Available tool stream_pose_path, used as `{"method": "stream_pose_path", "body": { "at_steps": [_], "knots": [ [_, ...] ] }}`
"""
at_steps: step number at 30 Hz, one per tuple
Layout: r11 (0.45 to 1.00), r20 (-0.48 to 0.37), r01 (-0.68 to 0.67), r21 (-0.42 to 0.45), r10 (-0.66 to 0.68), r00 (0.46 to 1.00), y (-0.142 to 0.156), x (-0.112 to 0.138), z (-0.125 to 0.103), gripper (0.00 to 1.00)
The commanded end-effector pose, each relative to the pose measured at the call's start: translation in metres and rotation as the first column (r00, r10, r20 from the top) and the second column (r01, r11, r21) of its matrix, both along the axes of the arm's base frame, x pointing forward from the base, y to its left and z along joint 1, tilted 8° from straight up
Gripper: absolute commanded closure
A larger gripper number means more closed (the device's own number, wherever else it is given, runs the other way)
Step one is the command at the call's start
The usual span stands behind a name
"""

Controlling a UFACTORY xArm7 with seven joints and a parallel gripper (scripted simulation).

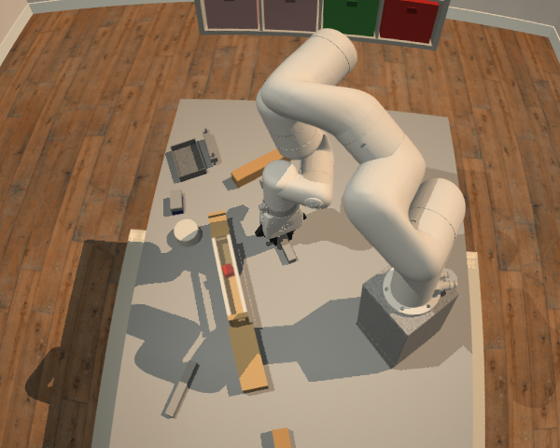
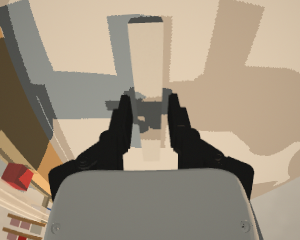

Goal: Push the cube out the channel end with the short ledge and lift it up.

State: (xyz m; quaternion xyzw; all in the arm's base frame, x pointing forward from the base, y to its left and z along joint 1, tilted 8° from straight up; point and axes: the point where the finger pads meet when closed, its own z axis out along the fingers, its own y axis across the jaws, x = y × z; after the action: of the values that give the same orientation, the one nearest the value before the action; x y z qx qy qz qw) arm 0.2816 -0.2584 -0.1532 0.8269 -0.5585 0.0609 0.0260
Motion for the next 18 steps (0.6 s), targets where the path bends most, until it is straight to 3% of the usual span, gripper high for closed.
{"method": "stream_pose_path", "body": {
  "at_steps": [1,11,12,18],
  "knots": [
    [1.0,0.003,0.0,-0.002,0.0,1.0,-0.0011,0.0011,0.0004,0.62],
    [1.0,0.003,0.0,-0.002,0.0,1.0,-0.0011,0.0011,0.0003,0.62],
    [1.0,0.003,0.0,-0.002,0.0,1.0,-0.0011,0.0011,0.0003,1.0],
    [1.0,0.003,0.0,-0.002,0.0,1.0,-0.0011,0.0011,0.0003,1.0]
  ]
}}
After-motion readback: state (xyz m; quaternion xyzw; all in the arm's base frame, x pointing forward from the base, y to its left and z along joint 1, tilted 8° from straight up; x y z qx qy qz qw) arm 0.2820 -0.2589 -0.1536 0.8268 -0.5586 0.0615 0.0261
